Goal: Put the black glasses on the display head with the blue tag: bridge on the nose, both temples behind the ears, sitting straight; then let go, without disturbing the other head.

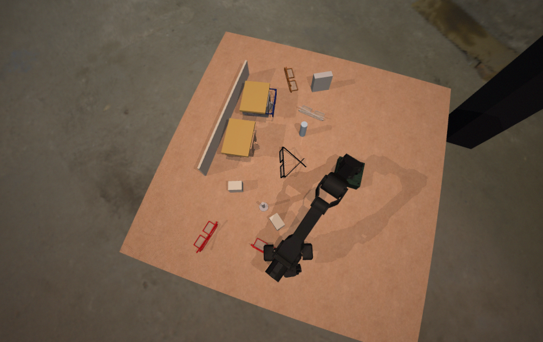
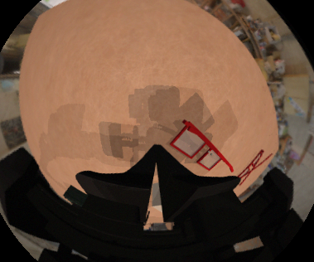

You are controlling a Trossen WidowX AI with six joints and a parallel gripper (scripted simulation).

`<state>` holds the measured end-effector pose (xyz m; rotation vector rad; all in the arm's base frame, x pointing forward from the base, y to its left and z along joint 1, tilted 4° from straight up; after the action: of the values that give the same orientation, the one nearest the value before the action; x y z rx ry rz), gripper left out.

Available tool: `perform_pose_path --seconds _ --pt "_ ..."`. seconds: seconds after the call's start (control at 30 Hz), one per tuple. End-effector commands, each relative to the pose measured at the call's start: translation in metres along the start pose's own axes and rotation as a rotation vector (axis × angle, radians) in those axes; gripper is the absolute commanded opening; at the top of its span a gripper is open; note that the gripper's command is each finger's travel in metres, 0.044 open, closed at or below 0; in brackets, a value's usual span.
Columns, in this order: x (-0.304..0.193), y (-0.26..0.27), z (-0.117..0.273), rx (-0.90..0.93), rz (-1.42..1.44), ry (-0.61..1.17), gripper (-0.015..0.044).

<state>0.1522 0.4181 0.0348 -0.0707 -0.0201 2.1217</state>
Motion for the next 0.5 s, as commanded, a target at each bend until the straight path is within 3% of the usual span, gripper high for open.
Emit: perform_pose_path --seconds 0.0,0.47 --pt "-0.0006 -0.0021 -0.0011 0.000 0.005 0.005 0.0000" --pt "-0.0017 -0.0090 -0.0009 0.000 0.005 0.005 0.0000"
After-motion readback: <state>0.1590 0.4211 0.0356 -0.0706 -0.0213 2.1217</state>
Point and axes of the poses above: the point midway between the two fingers, 35 mm back from their tips, its own z axis back along the fingers, its own y axis across the jaws, x = y × z, the point moved 3 cm from there along z, back along the fingers, and after that the axes turned 12 degrees about z, right-handed, at the moved point
